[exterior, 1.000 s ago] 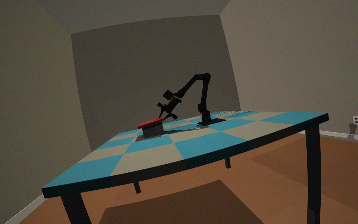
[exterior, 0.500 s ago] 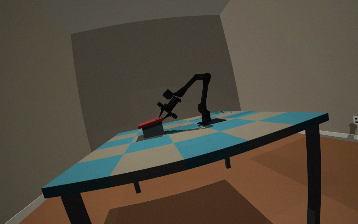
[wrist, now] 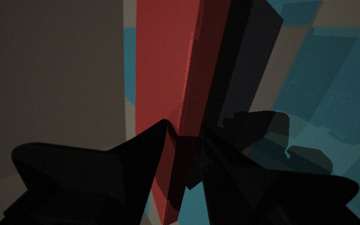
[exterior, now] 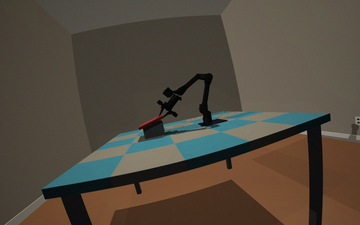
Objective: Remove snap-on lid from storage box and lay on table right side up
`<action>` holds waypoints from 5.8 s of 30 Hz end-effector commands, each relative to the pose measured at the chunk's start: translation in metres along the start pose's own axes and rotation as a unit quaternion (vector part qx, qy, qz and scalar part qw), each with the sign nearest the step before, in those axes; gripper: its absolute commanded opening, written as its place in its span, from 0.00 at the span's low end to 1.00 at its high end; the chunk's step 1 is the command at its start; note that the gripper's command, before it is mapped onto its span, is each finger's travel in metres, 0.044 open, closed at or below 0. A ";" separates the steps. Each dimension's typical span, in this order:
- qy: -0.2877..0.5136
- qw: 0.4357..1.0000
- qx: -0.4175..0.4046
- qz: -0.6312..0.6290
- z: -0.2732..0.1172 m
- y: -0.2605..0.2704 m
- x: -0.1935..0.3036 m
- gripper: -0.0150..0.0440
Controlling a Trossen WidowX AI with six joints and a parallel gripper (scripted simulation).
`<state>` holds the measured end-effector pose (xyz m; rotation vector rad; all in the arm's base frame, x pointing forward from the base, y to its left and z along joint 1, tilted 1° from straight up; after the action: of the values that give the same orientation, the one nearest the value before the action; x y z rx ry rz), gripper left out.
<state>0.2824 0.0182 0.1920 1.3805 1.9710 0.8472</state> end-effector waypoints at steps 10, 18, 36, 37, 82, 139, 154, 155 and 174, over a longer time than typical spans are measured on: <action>-0.003 1.000 -0.004 0.001 -0.008 0.020 -0.003 0.25; -0.003 1.000 -0.004 0.001 -0.011 0.031 -0.005 0.25; -0.003 1.000 -0.005 0.001 -0.014 0.059 -0.009 0.25; -0.003 1.000 -0.005 0.001 -0.014 0.061 -0.009 0.25; -0.003 1.000 -0.005 0.001 -0.041 0.114 -0.016 0.25; -0.005 1.000 -0.004 -0.002 -0.052 0.093 -0.095 0.25; -0.006 1.000 -0.004 -0.003 -0.056 0.087 -0.124 0.25; -0.006 1.000 -0.004 -0.003 -0.056 0.086 -0.126 0.25; -0.007 1.000 -0.003 -0.004 -0.061 0.078 -0.162 0.25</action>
<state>0.3282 -0.1194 0.3003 1.3941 1.9695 0.8302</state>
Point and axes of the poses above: the point midway between the two fingers, 35 mm back from their tips, its own z axis out along the fingers, its own y axis across the jaws, x = y × z, the point moved 7 cm from there along -z, back along the fingers, and after that the axes turned 8 degrees about -z, right-handed, at the moved point
